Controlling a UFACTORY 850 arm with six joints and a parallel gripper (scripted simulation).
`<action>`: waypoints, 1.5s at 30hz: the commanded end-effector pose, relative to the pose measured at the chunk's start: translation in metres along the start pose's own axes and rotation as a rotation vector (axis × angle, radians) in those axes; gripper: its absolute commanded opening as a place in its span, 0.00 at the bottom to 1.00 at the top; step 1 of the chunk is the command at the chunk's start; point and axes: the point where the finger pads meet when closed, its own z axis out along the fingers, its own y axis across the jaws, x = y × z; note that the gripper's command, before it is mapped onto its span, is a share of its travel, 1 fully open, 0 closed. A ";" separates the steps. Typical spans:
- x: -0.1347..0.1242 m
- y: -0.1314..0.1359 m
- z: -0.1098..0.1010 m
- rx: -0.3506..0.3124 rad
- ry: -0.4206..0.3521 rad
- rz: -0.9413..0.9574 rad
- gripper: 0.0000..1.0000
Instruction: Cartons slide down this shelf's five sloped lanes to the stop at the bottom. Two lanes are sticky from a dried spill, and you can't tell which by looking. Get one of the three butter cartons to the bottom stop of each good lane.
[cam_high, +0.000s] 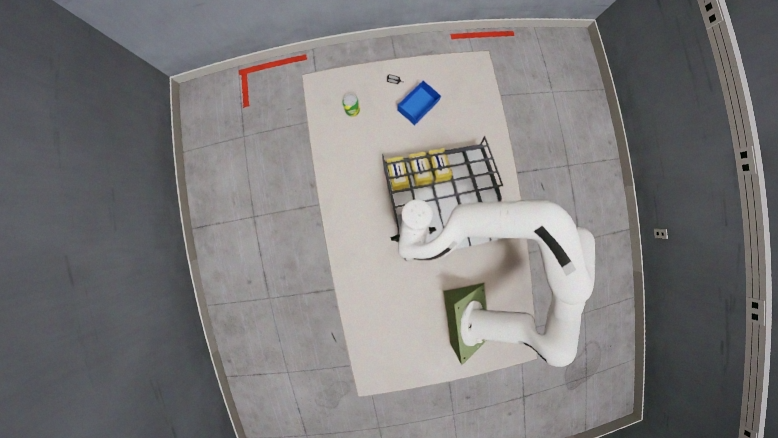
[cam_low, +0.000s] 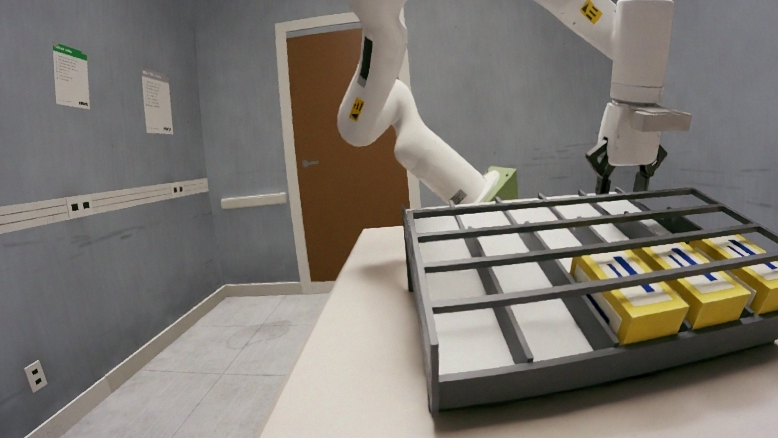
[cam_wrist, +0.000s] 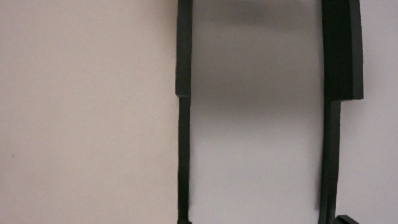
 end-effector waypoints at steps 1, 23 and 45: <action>0.000 0.000 -0.001 0.001 0.001 0.000 0.87; 0.000 0.000 -0.001 0.001 0.001 0.000 0.89; 0.000 0.000 -0.001 0.001 0.001 0.000 0.90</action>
